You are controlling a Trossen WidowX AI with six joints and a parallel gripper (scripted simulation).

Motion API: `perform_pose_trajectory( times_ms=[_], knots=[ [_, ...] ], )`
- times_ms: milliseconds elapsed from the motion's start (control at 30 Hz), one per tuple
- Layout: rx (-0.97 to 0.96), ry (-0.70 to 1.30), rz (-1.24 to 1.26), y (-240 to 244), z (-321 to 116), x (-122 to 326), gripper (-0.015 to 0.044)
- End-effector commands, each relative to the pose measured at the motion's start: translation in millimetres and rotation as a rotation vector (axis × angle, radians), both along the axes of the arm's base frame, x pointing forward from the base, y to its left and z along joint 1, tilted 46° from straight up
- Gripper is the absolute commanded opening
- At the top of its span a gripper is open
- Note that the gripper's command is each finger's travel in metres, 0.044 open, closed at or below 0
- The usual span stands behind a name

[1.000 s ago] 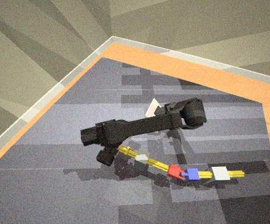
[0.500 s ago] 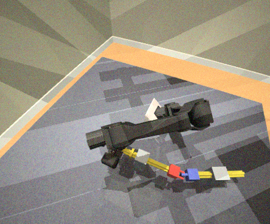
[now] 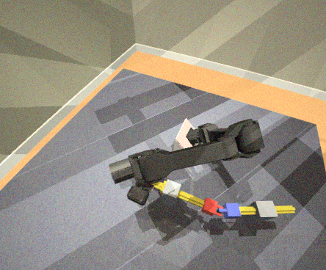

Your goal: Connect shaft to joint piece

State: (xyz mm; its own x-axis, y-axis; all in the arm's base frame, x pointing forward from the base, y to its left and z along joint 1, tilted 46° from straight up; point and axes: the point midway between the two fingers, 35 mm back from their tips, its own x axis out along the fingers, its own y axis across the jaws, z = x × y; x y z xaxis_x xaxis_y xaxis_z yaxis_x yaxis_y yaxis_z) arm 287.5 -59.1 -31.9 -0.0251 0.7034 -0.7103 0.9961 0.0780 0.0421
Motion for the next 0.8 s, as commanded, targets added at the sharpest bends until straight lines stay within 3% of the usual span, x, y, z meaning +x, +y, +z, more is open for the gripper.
perform_pose_trajectory(
  times_ms=[0,233,333,500,767],
  knots=[
    [0.0,0.0,0.001,0.0,-0.1,0.1,0.0],
    [0.0,0.0,0.001,0.0,-0.1,0.1,0.0],
    [0.0,0.0,0.001,0.0,-0.1,0.1,0.0067],
    [0.0,0.0,0.001,0.0,-0.1,0.1,0.0067],
    [0.0,0.0,0.001,0.0,-0.1,0.1,0.0277]
  ],
)
